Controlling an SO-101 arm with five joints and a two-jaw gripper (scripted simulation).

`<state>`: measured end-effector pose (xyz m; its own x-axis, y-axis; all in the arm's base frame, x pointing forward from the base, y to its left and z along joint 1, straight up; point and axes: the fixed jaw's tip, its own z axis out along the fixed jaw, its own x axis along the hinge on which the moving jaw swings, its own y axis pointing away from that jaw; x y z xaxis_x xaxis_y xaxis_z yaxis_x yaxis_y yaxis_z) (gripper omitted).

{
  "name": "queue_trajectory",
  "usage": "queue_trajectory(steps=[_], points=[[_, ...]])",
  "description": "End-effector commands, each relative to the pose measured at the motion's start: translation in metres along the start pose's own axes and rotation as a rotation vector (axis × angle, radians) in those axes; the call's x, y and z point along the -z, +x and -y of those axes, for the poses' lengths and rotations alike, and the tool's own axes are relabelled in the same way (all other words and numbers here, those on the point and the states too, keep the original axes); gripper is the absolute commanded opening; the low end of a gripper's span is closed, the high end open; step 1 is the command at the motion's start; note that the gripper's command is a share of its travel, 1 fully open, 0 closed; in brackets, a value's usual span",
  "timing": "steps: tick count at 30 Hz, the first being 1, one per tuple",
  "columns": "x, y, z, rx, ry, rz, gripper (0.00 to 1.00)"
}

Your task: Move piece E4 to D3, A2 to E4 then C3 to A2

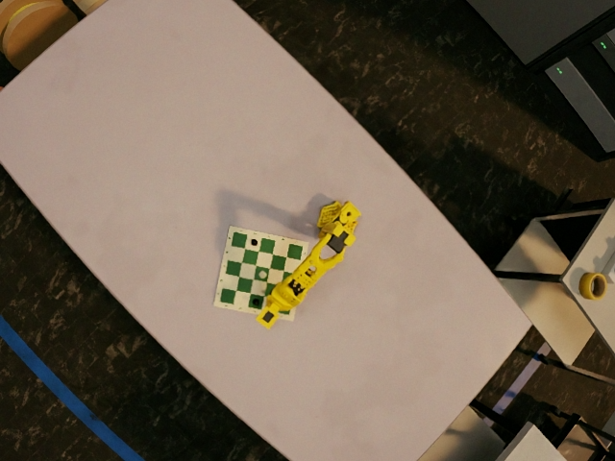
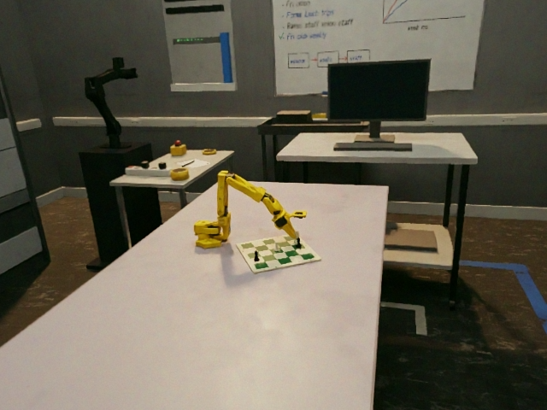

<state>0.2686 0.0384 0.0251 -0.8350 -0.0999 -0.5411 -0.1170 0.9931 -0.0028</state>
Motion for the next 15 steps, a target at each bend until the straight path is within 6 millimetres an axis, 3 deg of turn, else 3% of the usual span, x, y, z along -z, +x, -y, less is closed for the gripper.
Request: queue_trajectory(steps=[1, 15], points=[[0.000, 0.004, 0.003, -0.011, 0.006, -0.020, 0.00], [0.015, -0.005, 0.005, -0.011, 0.009, -0.020, 0.00]])
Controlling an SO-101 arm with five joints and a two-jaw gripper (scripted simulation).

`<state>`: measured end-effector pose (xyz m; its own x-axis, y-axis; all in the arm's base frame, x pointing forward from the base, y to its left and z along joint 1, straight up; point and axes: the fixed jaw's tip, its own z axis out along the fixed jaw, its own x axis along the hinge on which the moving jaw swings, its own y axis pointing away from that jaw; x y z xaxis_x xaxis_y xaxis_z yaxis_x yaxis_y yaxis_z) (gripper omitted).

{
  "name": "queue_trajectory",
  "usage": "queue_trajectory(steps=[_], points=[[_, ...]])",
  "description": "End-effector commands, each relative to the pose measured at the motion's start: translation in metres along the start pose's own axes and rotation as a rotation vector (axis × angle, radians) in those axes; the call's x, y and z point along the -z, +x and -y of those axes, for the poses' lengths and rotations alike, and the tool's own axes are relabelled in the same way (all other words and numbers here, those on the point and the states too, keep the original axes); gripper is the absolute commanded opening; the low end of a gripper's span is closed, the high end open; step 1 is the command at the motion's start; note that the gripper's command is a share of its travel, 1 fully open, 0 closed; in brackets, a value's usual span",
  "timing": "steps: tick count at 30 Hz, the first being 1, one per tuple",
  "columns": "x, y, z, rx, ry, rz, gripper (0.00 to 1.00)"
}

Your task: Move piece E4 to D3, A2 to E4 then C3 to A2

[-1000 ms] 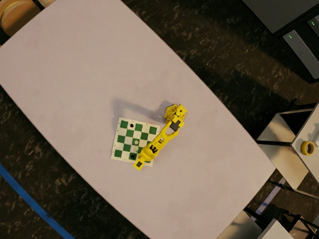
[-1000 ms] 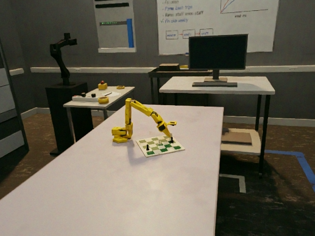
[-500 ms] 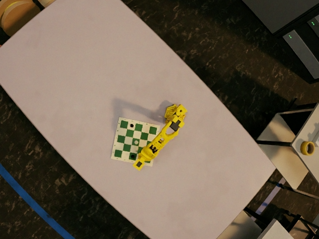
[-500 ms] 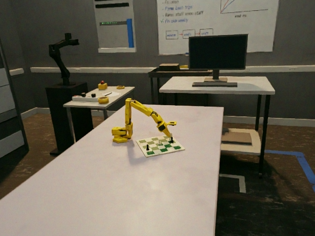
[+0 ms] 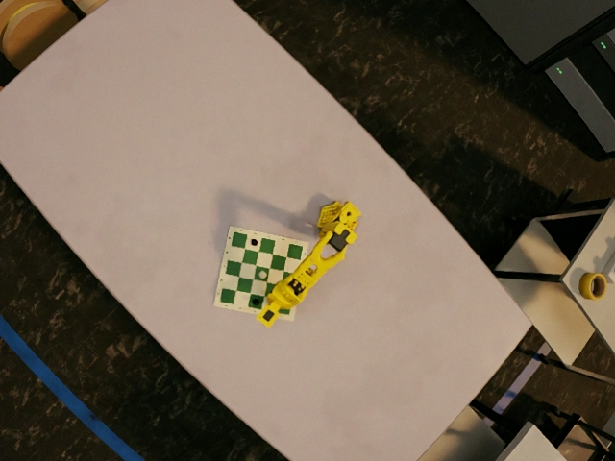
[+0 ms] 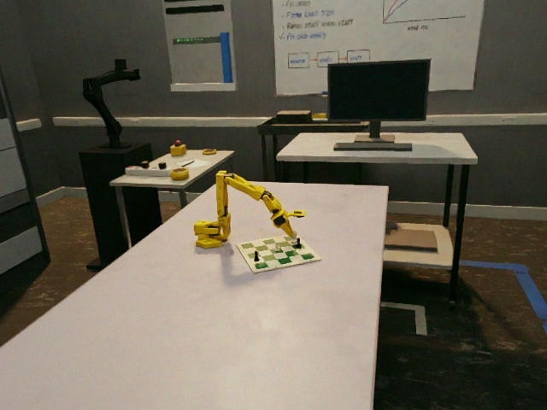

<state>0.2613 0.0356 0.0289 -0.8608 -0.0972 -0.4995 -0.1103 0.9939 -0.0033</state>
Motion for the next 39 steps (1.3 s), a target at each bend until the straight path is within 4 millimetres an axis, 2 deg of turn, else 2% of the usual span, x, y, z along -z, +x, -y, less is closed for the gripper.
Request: queue_trajectory(steps=[1, 16, 30, 35, 37, 39], points=[[0.010, -0.010, 0.003, -0.005, 0.005, 0.029, 0.00], [0.023, -0.017, 0.003, -0.005, 0.005, 0.029, 0.00], [0.026, -0.018, 0.004, -0.007, 0.006, 0.029, 0.00], [0.028, -0.014, 0.019, -0.058, 0.036, 0.028, 0.00], [0.028, -0.014, 0.019, -0.058, 0.036, 0.028, 0.00], [0.030, -0.011, 0.030, -0.094, 0.058, 0.028, 0.00]])
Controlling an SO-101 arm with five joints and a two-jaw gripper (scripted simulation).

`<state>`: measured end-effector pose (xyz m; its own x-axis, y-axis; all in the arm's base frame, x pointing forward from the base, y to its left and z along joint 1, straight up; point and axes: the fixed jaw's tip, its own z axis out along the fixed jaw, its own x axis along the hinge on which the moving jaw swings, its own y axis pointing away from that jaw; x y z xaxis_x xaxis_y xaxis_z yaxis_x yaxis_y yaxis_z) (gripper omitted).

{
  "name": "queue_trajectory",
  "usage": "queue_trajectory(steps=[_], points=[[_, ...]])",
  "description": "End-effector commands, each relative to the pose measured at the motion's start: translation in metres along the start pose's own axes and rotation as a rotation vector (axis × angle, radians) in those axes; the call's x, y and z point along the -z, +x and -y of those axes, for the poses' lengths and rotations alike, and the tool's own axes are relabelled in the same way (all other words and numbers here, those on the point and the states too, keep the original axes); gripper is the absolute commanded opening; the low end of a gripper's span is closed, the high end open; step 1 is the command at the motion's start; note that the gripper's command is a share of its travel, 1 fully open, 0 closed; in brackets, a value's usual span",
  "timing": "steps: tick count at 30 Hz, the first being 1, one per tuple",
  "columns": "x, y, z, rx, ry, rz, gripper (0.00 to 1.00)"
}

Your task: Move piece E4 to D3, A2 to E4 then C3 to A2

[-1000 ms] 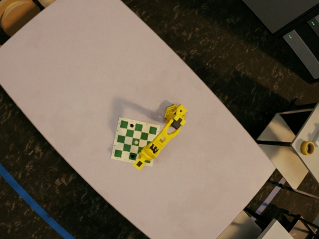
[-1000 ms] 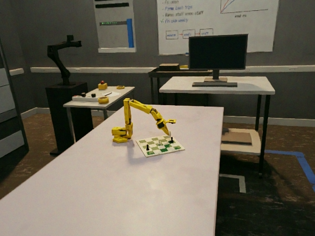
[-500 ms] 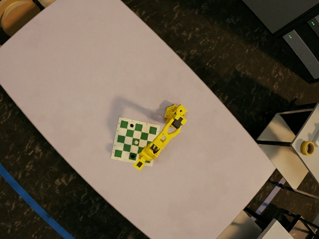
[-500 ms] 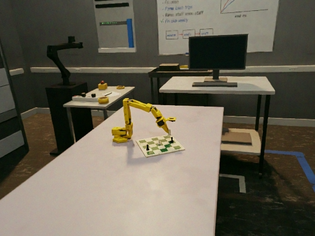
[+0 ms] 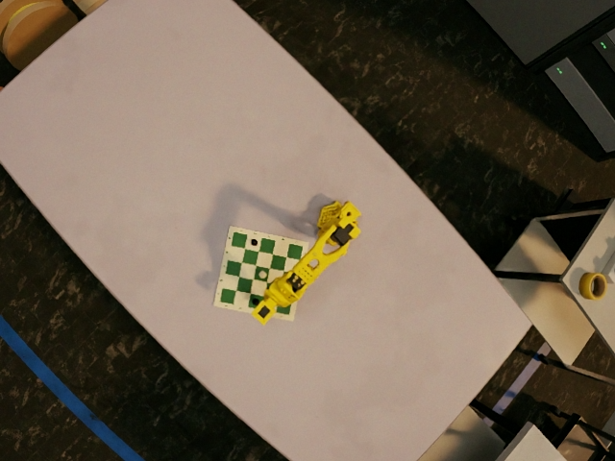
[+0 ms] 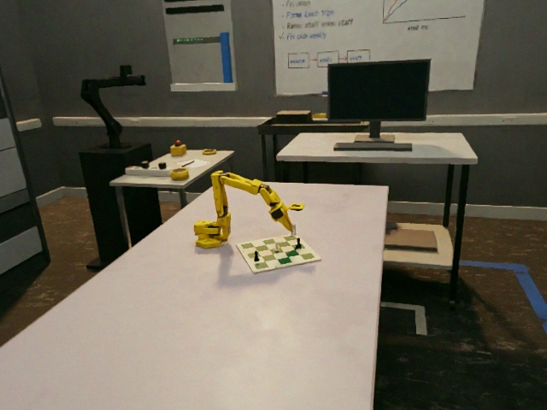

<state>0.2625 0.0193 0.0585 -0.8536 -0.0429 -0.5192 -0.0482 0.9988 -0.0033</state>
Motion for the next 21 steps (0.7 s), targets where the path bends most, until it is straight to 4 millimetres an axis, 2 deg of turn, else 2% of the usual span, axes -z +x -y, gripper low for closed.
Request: queue_trajectory(steps=[1, 7, 21], points=[[0.004, 0.004, 0.019, -0.059, 0.038, 0.005, 0.00], [0.007, 0.009, 0.040, -0.130, 0.081, 0.004, 0.00], [0.013, 0.009, 0.039, -0.128, 0.080, 0.004, 0.00]])
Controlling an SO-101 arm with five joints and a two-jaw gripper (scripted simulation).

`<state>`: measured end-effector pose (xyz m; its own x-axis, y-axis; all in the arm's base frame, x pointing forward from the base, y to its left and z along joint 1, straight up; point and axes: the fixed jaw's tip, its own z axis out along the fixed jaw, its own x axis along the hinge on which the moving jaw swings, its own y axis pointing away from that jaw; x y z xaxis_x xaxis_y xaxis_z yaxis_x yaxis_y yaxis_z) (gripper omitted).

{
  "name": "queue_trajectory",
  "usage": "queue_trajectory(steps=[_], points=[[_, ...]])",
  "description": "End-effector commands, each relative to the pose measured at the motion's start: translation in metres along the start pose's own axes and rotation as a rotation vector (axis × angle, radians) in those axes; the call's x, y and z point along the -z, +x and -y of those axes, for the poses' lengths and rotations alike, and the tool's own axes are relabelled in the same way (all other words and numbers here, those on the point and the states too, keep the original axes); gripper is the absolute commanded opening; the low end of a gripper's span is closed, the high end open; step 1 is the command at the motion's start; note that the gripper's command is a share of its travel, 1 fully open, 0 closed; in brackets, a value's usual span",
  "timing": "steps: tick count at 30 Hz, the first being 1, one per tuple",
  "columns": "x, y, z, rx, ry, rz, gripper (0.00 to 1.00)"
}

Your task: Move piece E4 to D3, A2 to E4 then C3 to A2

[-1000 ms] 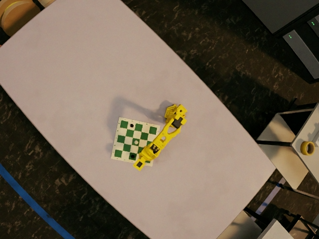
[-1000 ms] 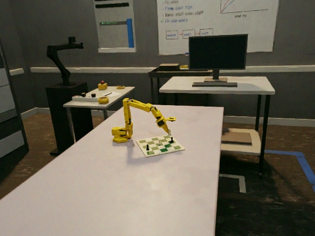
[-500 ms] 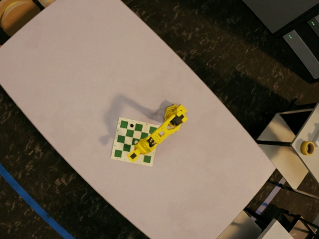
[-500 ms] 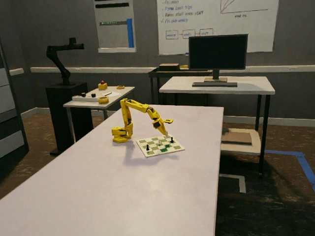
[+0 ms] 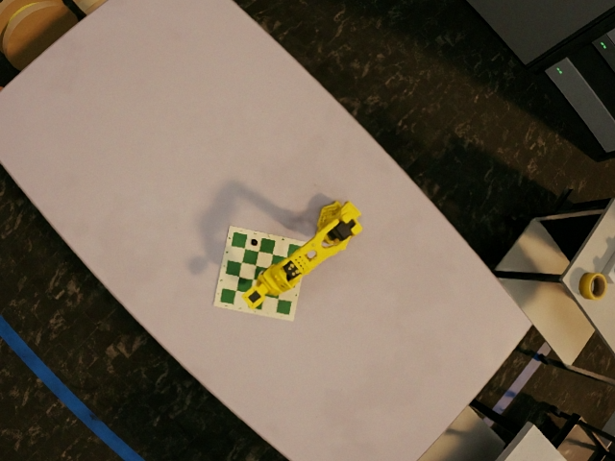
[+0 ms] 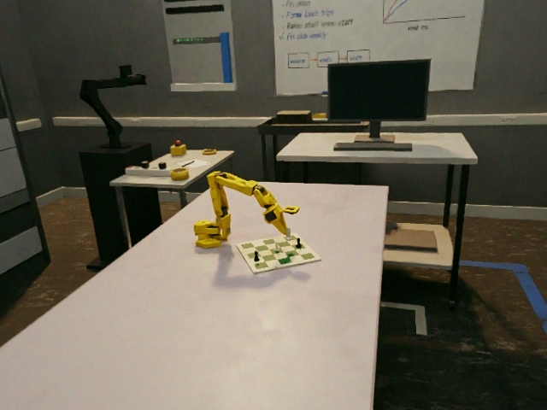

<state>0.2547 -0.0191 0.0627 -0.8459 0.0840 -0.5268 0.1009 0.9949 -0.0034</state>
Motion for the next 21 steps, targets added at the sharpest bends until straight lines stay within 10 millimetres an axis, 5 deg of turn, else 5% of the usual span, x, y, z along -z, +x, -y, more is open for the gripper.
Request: queue_trajectory(steps=[1, 21], points=[[0.0049, 0.0026, 0.0014, 0.000, 0.002, -0.004, 0.00], [0.0054, 0.0051, -0.0003, 0.005, -0.001, -0.005, 0.00]])
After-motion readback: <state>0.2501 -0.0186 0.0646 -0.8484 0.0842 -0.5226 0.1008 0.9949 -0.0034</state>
